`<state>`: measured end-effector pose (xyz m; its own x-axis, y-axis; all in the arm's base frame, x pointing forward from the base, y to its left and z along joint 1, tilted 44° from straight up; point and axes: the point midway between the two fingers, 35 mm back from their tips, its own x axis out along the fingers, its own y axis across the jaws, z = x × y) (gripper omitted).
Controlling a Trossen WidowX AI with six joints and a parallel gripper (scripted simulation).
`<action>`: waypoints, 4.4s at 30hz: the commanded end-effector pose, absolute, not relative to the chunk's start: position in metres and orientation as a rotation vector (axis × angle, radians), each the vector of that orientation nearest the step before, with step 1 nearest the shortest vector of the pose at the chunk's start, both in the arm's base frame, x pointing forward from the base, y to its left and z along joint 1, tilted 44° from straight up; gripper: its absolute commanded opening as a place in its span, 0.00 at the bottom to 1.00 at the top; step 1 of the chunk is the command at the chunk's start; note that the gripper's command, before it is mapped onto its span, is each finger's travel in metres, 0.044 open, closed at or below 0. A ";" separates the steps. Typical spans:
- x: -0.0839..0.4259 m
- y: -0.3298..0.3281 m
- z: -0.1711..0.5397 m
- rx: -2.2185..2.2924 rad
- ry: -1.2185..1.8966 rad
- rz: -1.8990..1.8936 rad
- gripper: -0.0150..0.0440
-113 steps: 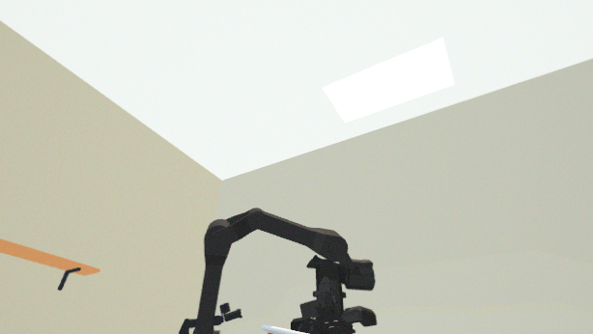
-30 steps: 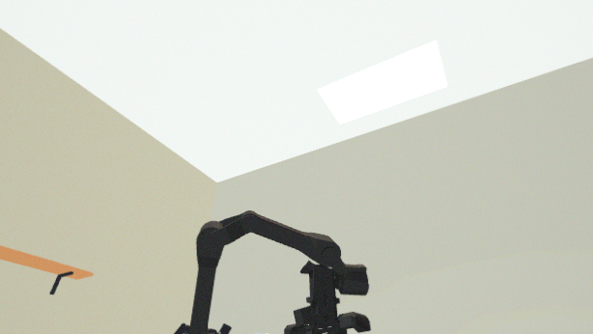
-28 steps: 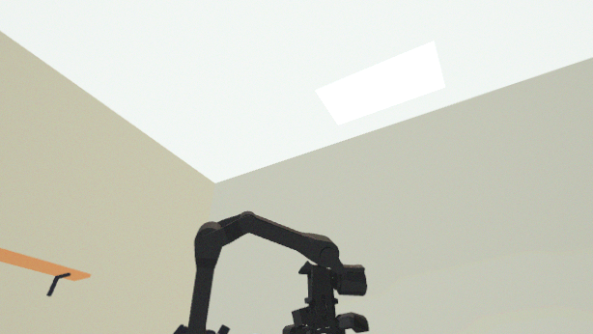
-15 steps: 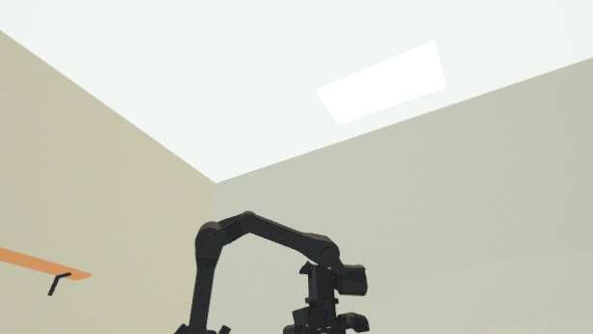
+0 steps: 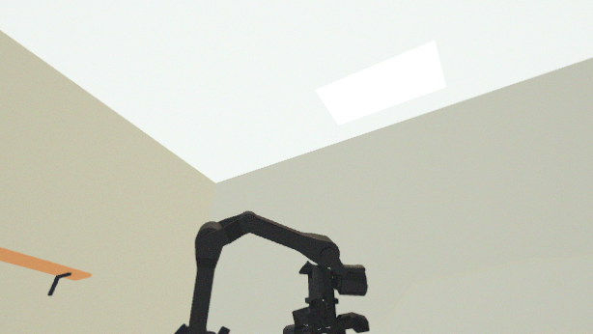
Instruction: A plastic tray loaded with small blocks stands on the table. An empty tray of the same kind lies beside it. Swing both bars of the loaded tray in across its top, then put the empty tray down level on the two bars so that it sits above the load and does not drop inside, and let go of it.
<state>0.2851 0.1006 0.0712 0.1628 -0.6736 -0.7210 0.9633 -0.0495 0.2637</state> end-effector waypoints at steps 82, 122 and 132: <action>0.281 0.088 0.061 0.850 0.438 -1.412 0.25; 0.279 0.082 0.057 0.848 0.440 -1.426 0.25; 0.279 0.082 0.057 0.848 0.440 -1.426 0.25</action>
